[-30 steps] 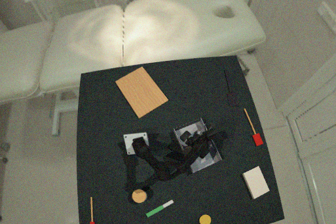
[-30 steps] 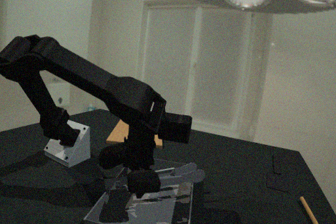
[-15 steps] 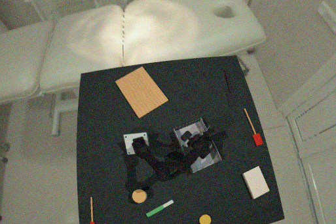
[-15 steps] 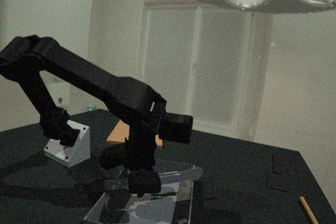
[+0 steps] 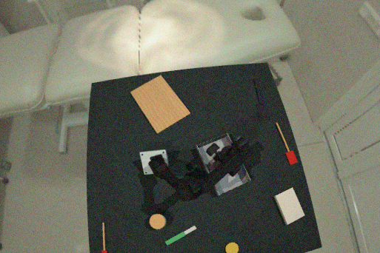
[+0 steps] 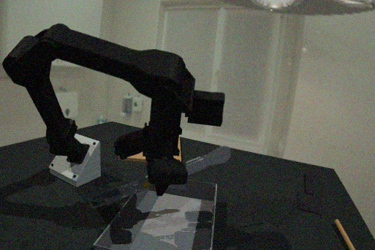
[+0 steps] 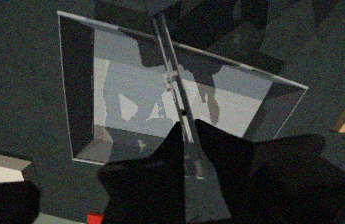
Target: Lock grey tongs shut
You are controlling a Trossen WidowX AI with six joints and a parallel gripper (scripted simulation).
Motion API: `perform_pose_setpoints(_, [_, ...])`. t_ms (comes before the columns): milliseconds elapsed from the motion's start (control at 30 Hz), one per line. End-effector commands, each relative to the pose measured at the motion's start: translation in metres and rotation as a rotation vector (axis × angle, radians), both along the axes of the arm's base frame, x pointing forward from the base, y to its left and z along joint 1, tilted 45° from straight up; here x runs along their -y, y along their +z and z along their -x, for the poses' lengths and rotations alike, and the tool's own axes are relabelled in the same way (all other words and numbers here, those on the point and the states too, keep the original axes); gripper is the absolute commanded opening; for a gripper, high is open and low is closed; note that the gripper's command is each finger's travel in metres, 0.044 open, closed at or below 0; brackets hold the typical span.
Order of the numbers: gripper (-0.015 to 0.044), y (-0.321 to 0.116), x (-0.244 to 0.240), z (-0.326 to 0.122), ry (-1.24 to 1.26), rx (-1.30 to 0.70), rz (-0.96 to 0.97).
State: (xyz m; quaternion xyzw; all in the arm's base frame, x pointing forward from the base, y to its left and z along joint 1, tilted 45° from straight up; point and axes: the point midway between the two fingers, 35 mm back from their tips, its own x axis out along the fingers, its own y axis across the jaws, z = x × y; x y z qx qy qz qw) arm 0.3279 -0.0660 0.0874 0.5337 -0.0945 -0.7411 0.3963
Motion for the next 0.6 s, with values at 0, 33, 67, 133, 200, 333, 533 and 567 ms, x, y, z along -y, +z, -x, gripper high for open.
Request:
perform_pose_setpoints(0, [-0.0150,0.039,-0.038,-0.003,0.008,0.010,0.000])
perform_pose_setpoints(33, [-0.0150,0.044,-0.044,-0.002,0.007,0.009,0.002])
perform_pose_setpoints(67, [-0.0150,0.046,-0.045,-0.002,0.007,0.009,0.003])
perform_pose_setpoints(133, [-0.0150,0.046,-0.045,-0.002,0.007,0.009,0.003])
perform_pose_setpoints(200, [-0.0150,0.046,-0.045,-0.002,0.007,0.009,0.003])
perform_pose_setpoints(333, [-0.0150,0.046,-0.045,-0.002,0.007,0.009,0.003])
perform_pose_setpoints(533, [-0.0150,0.038,-0.052,-0.005,0.037,-0.020,-0.001])
perform_pose_setpoints(567, [-0.0150,0.035,-0.056,-0.007,0.049,-0.031,-0.004])
